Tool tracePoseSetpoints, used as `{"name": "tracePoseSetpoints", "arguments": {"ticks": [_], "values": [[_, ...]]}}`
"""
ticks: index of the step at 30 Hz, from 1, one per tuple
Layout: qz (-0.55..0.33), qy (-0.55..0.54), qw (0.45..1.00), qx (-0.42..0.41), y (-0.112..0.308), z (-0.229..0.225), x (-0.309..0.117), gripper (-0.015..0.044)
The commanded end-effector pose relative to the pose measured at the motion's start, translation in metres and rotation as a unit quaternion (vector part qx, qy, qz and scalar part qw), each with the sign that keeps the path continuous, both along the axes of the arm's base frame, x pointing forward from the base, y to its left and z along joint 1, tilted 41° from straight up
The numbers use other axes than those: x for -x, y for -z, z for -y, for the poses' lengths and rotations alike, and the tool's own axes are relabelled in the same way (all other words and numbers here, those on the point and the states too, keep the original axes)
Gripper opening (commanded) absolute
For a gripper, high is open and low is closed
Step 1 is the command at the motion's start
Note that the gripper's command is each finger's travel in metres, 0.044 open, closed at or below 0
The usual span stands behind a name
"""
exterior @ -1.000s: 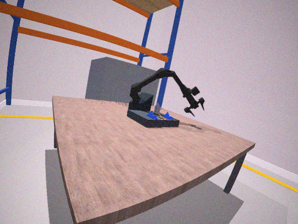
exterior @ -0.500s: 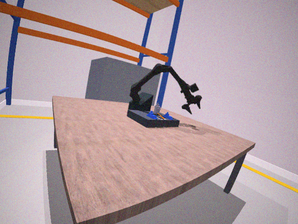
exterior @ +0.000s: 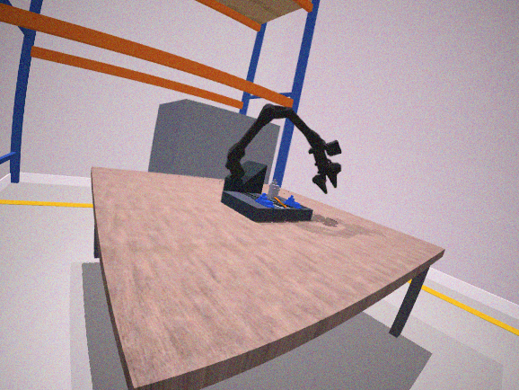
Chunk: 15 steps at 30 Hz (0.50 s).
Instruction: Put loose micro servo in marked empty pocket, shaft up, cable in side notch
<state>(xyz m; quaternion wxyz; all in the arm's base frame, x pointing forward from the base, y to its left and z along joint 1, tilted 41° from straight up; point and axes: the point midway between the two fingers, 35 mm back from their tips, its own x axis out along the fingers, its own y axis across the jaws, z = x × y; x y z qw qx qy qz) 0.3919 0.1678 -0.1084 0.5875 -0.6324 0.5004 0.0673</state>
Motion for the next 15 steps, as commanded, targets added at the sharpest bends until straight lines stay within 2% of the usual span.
{"name": "tracePoseSetpoints", "arguments": {"ticks": [1,15], "values": [[0.009,0.047,0.999,-0.025,-0.006,0.009,0.010,0.0440],[0.068,0.240,0.962,-0.111,-0.038,0.037,0.050,0.0440]]}}
